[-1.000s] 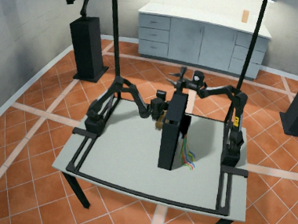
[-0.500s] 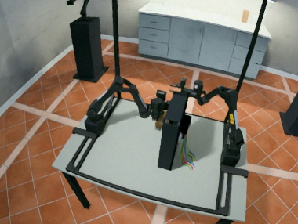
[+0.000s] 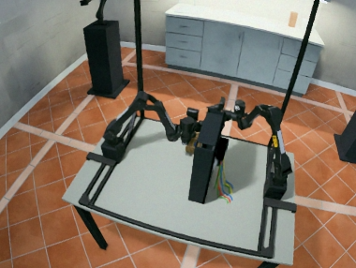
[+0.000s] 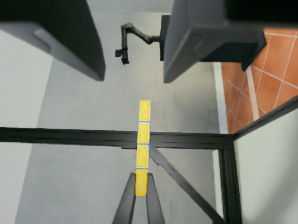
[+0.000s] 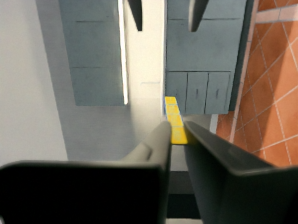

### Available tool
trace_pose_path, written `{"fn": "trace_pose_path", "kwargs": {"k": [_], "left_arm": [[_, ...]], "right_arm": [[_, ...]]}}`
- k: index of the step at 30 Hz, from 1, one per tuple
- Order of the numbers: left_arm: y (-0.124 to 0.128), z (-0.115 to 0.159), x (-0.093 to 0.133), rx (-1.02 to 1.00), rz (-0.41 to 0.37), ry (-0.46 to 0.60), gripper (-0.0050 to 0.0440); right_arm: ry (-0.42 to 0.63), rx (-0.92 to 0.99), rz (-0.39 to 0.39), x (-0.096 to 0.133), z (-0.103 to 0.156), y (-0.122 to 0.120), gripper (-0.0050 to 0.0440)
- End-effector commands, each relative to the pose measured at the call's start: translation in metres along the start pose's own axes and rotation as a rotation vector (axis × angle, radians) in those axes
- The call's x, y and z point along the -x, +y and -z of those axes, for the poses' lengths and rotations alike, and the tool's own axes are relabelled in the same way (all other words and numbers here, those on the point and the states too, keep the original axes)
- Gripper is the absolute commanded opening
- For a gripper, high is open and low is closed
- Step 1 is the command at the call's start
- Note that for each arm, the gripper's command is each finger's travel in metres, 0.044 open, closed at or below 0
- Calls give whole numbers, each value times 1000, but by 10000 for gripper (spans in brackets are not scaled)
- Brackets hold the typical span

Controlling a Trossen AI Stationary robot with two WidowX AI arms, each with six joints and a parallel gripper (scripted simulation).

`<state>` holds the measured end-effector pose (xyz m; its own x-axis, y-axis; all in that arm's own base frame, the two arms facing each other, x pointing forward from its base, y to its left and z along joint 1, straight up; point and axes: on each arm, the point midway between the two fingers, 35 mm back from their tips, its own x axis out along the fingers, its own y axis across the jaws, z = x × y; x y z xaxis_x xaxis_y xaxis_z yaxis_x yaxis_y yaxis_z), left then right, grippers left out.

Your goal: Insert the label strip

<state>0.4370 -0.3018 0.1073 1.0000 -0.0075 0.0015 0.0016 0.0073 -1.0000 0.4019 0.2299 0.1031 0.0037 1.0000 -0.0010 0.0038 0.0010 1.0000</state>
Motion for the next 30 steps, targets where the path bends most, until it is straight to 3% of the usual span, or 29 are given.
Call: {"fn": "trace_pose_path", "kwargs": {"k": [1,30], "left_arm": [[-8,1,-4,27,17,-7,160],[-10,0,-44,27,20,-6,160]], "right_arm": [[2,30,-6,0,-1,11,-50],[2,30,-6,0,-1,11,-50]]}}
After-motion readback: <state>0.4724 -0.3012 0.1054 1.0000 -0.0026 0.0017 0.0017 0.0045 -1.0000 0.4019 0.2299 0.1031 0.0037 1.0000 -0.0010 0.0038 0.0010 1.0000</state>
